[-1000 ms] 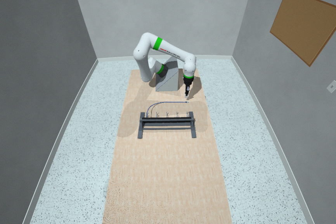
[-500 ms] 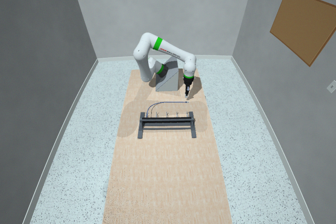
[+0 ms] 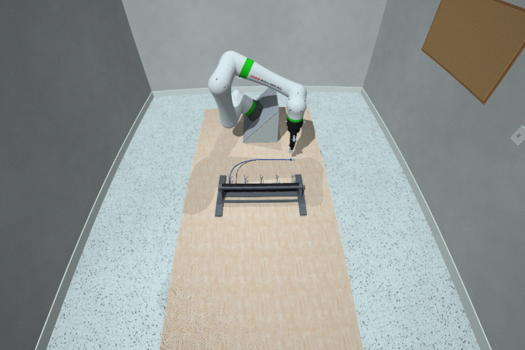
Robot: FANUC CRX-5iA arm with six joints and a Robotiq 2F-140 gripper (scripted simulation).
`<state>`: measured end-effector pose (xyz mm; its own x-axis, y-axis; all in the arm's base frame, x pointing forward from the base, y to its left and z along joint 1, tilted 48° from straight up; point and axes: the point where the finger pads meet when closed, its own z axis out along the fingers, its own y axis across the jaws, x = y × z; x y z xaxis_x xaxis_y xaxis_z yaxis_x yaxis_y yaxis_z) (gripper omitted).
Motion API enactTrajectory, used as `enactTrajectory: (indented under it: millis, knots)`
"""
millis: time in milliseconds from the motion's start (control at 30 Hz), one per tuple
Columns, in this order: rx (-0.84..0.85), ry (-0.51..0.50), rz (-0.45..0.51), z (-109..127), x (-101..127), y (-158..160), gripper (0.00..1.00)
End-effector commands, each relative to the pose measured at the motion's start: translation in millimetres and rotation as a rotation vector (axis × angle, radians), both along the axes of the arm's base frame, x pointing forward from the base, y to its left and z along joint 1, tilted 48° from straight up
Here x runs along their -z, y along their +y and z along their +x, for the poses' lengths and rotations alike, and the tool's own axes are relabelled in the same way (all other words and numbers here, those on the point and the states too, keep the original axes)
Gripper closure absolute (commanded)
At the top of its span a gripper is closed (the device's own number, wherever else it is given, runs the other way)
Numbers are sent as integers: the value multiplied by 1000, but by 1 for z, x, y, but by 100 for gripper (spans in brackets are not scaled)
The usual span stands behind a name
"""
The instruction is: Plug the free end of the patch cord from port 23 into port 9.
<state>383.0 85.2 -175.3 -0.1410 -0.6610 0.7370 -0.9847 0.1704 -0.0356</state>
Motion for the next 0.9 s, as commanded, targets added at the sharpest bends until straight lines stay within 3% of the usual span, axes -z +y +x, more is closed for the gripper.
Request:
enactTrajectory:
  millis: [0, 333, 367, 867]
  knots:
    - [0, 0, 0, 0, 0, 0, 100]
    - [2, -2, 0, 1, 4, 4, 100]
    - [2, -2, 0, 1, 4, 4, 78]
    - [2, -2, 0, 1, 4, 4, 78]
